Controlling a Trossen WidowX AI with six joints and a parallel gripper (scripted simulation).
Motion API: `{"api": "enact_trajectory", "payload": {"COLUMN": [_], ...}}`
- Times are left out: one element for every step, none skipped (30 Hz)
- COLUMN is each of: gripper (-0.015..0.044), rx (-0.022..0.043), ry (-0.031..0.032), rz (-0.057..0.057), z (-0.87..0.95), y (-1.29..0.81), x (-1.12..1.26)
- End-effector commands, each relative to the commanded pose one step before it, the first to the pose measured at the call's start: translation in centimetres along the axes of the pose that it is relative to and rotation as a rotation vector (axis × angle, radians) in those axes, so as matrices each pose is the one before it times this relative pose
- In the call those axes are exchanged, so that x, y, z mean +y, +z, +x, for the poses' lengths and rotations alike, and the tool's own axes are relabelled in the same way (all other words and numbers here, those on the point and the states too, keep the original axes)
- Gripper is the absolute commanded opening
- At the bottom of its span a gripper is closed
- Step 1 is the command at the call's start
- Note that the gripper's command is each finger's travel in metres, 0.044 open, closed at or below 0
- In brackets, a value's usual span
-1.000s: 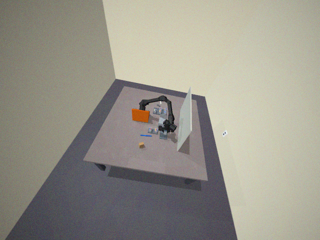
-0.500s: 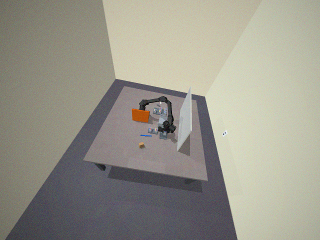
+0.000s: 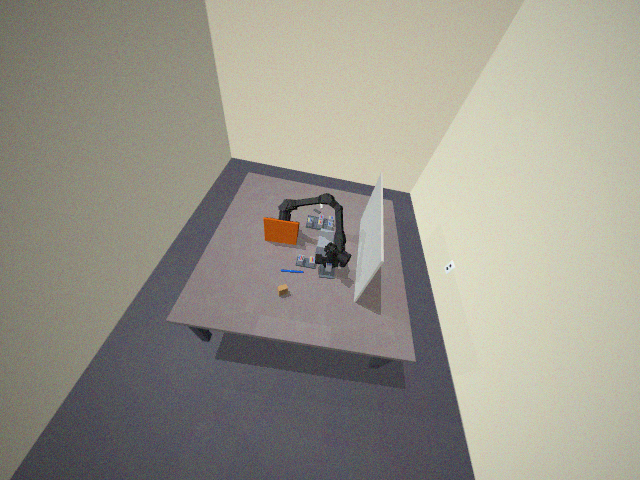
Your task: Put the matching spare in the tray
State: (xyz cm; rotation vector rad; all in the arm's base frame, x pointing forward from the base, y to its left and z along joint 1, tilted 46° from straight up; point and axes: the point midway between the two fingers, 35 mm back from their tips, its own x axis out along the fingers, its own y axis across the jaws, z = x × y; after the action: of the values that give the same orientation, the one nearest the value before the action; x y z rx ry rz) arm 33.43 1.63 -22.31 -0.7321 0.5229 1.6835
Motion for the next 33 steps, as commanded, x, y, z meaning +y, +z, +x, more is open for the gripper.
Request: {"api": "enact_trajectory", "payload": {"gripper": [0.0,0.0,0.0026,0.0053,0.0079,0.0105,0.0131,0.0157,0.0184,0.021,0.0236,0.0263,0.0289,0.0315,0.0341,0.0368,0.0394,0.042,0.044,0.044,0.044,0.044,0.044,0.044,0.044,0.044,0.044,0.044,0.044,0.044,0.044,0.044,0.044], "rx": [-0.00807,0.0,0.00699,0.0,0.0,0.0,0.0,0.0,0.0,0.0,0.0,0.0,0.0,0.0,0.0,0.0,0.0,0.0,0.0,0.0,0.00036,0.00094,0.0011,0.00057,-0.00035,-0.00128,-0.00098,-0.00137,-0.0009,-0.00022,0.0,0.0,0.0], "ry": [0.00268,0.0,-0.00156,0.0,0.0,0.0,0.0,0.0,0.0,0.0,0.0,0.0,0.0,0.0,0.0,0.0,0.0,0.0,0.0,0.0,-0.00002,-0.00002,0.00009,0.00029,0.00044,0.00053,0.00029,0.00032,0.00018,0.00004,0.0,0.0,0.0], "rz": [0.0128,0.0,-0.0118,0.0,0.0,0.0,0.0,0.0,0.0,0.0,0.0,0.0,0.0,0.0,0.0,0.0,0.0,0.0,0.0,0.0,0.0004,0.0012,0.0019,0.0023,0.0021,0.0019,0.0009,0.0009,0.0005,0.0001,0.0,0.0,0.0], "z": [0.342,0.0,-0.272,0.0,0.0,0.0,0.0,0.0,0.0,0.0,0.0,0.0,0.0,0.0,0.0,0.0,0.0,0.0,0.0,0.0,-0.28,-0.847,-1.431,-1.826,-1.86,-1.876,-0.934,-1.052,-0.593,-0.137,0.0,0.0,0.0], "y": [0.031,0.0,-0.011,0.0,0.0,0.0,0.0,0.0,0.0,0.0,0.0,0.0,0.0,0.0,0.0,0.0,0.0,0.0,0.0,0.0,-0.026,-0.073,-0.1,-0.085,-0.037,0.016,0.029,0.05,0.037,0.009,0.0,0.0,0.0], "x": [0.304,0.0,-0.246,0.0,0.0,0.0,0.0,0.0,0.0,0.0,0.0,0.0,0.0,0.0,0.0,0.0,0.0,0.0,0.0,0.0,-0.034,-0.088,-0.102,-0.049,0.04,0.128,0.096,0.133,0.087,0.021,0.0,0.0,0.0]}}
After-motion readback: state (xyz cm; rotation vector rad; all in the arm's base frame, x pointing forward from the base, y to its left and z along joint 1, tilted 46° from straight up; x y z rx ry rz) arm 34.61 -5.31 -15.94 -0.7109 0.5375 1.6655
